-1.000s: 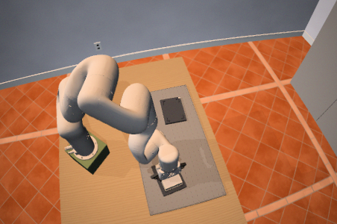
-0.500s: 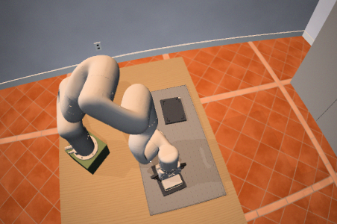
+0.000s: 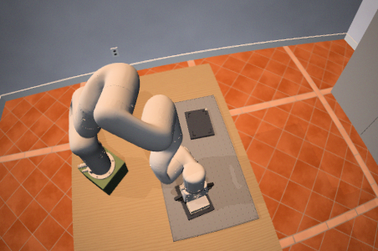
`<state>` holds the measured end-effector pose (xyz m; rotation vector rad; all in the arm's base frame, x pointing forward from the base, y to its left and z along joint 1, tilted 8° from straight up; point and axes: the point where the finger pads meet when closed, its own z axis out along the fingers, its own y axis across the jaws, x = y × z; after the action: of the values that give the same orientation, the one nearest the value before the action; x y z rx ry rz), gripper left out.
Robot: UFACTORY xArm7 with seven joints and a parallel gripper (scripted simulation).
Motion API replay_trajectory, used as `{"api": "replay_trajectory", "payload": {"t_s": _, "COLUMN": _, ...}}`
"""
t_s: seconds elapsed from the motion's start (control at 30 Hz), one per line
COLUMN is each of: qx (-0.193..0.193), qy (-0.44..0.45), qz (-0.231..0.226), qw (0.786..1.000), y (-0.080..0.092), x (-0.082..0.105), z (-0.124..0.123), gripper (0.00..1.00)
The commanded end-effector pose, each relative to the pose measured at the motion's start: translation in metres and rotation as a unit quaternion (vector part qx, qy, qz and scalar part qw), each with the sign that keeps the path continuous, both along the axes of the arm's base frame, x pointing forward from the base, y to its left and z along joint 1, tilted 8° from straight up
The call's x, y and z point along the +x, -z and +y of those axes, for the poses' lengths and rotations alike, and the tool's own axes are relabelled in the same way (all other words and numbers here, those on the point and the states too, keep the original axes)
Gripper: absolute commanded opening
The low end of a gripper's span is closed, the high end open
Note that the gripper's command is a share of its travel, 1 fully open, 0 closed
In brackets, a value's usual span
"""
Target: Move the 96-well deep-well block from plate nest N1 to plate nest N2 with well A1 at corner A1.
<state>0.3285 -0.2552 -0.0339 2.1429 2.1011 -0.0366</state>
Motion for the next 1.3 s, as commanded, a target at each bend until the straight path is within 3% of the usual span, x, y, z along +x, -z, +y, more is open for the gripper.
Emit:
{"api": "replay_trajectory", "payload": {"t_s": 0.0, "qx": -0.001, "qy": 0.0, "qz": -0.001, "qw": 1.0, "y": -0.0003, "x": 0.0011, "z": -0.0007, "gripper": 0.0}}
{"api": "replay_trajectory", "payload": {"t_s": 0.9, "qx": -0.001, "qy": 0.0, "qz": -0.001, "qw": 1.0, "y": 0.0034, "x": 0.0014, "z": -0.0011, "gripper": 0.0}}
{"api": "replay_trajectory", "payload": {"t_s": 0.93, "qx": -0.001, "qy": 0.0, "qz": -0.001, "qw": 1.0, "y": 0.0038, "x": 0.0015, "z": -0.0012, "gripper": 1.0}}
{"api": "replay_trajectory", "payload": {"t_s": 1.27, "qx": -0.001, "qy": 0.0, "qz": -0.001, "qw": 1.0, "y": 0.0038, "x": 0.0015, "z": -0.0012, "gripper": 1.0}}
